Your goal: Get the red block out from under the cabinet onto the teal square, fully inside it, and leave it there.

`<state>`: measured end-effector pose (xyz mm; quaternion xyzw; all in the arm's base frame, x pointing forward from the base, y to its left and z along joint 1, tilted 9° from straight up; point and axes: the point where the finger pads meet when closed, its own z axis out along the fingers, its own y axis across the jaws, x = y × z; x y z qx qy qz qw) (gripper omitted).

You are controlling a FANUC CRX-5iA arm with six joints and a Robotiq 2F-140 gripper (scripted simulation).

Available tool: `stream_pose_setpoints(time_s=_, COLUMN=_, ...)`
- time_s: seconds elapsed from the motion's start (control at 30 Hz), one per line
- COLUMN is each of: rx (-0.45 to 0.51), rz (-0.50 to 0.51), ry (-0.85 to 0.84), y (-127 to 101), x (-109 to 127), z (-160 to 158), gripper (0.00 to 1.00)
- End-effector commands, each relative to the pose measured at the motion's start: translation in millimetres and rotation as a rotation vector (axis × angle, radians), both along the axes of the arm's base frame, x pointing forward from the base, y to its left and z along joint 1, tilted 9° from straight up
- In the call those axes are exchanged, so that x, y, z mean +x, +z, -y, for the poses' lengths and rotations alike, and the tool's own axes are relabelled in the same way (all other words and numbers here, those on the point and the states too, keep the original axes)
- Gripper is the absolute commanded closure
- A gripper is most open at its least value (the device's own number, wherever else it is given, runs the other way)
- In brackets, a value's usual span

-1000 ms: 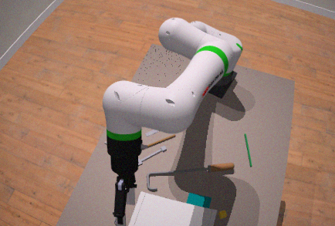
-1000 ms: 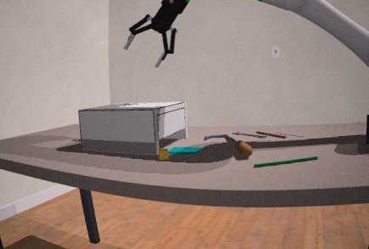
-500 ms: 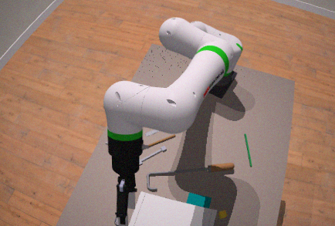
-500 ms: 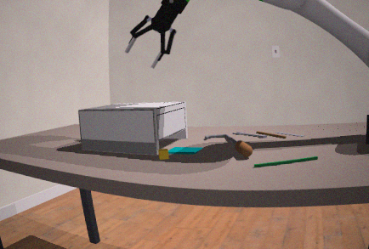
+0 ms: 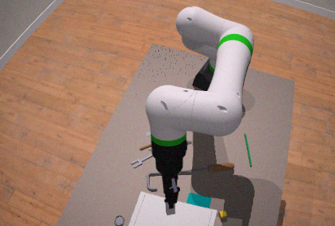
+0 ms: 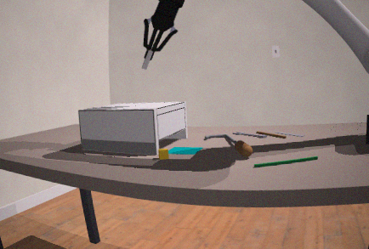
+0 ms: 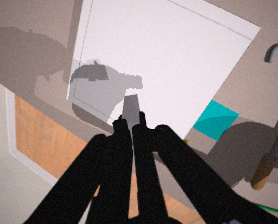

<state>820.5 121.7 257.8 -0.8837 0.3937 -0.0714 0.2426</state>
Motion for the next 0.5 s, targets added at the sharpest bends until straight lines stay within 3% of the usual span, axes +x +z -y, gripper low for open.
stream_pose_setpoints(time_s=0.0, rx=-0.071, rz=0.018, ry=0.147, y=-6.3, x=-53.8, z=-33.4, gripper=1.0)
stream_pose_setpoints(time_s=0.07, rx=-0.071, rz=0.018, ry=0.147, y=-6.3, x=-53.8, z=-33.4, gripper=1.0)
stream_pose_setpoints(time_s=0.1, rx=-0.109, rz=0.014, ry=0.232, y=-11.2, x=-84.1, z=-47.5, gripper=1.0)
stream_pose_setpoints(time_s=0.17, rx=-0.109, rz=0.014, ry=0.232, y=-11.2, x=-84.1, z=-47.5, gripper=1.0)
stream_pose_setpoints(time_s=0.2, rx=-0.145, rz=0.009, ry=0.32, y=-16.8, x=-115.8, z=-59.4, gripper=1.0)
stream_pose_setpoints(time_s=0.27, rx=-0.145, rz=0.009, ry=0.32, y=-16.8, x=-115.8, z=-59.4, gripper=1.0)
stream_pose_setpoints(time_s=0.3, rx=-0.181, rz=0.005, ry=0.408, y=-22.9, x=-148.0, z=-68.9, gripper=1.0)
stream_pose_setpoints(time_s=0.37, rx=-0.181, rz=0.005, ry=0.408, y=-22.9, x=-148.0, z=-68.9, gripper=1.0)
stream_pose_setpoints(time_s=0.4, rx=-0.214, rz=0.002, ry=0.495, y=-29.5, x=-179.9, z=-75.8, gripper=1.0)
stream_pose_setpoints(time_s=0.47, rx=-0.214, rz=0.002, ry=0.495, y=-29.5, x=-179.9, z=-75.8, gripper=1.0)
